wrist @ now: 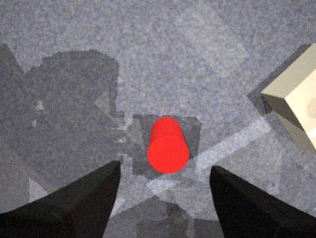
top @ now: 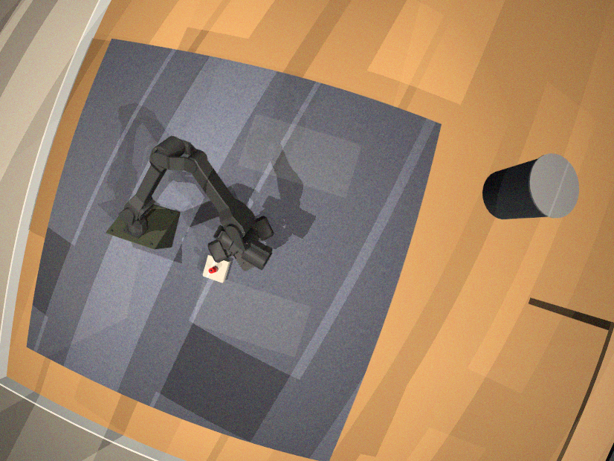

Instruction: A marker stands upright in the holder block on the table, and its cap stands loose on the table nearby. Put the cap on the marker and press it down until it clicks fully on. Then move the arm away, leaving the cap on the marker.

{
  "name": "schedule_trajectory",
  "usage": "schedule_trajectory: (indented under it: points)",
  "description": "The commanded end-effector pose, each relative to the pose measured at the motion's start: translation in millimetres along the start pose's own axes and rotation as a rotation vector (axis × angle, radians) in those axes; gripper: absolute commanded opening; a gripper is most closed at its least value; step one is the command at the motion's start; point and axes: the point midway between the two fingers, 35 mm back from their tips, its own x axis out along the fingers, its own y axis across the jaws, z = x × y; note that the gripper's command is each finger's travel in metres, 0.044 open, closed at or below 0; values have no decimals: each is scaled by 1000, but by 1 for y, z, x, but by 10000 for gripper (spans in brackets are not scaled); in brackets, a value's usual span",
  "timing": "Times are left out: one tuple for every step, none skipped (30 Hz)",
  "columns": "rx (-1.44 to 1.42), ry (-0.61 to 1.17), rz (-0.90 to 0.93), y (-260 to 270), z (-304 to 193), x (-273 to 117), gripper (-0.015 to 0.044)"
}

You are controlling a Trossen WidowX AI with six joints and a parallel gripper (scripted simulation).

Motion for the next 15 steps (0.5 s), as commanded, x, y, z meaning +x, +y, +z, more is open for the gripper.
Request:
schedule_trajectory:
  points:
    - [7, 8, 2, -1, -2, 9, 241]
    - [7, 8, 2, -1, -2, 9, 241]
    - [7, 8, 2, -1, -2, 10, 241]
    - [7, 8, 1, -1, -1, 11, 241]
    - [7, 8, 1, -1, -1, 13, 241]
    - [7, 7, 1, -1, -1, 14, 241]
    - [7, 7, 1, -1, -1, 16, 241]
    - [7, 7, 1, -1, -1, 18, 241]
    - [7, 7, 1, -1, -1, 19, 241]
    - [7, 7, 1, -1, -1, 21, 241]
    - [7, 7, 1, -1, -1, 23, 241]
    - [7, 7, 1, -1, -1, 24, 241]
    - [7, 7, 1, -1, -1, 26, 241]
    - [7, 7, 1, -1, -1, 27, 241]
    - [7, 7, 1, -1, -1, 29, 241]
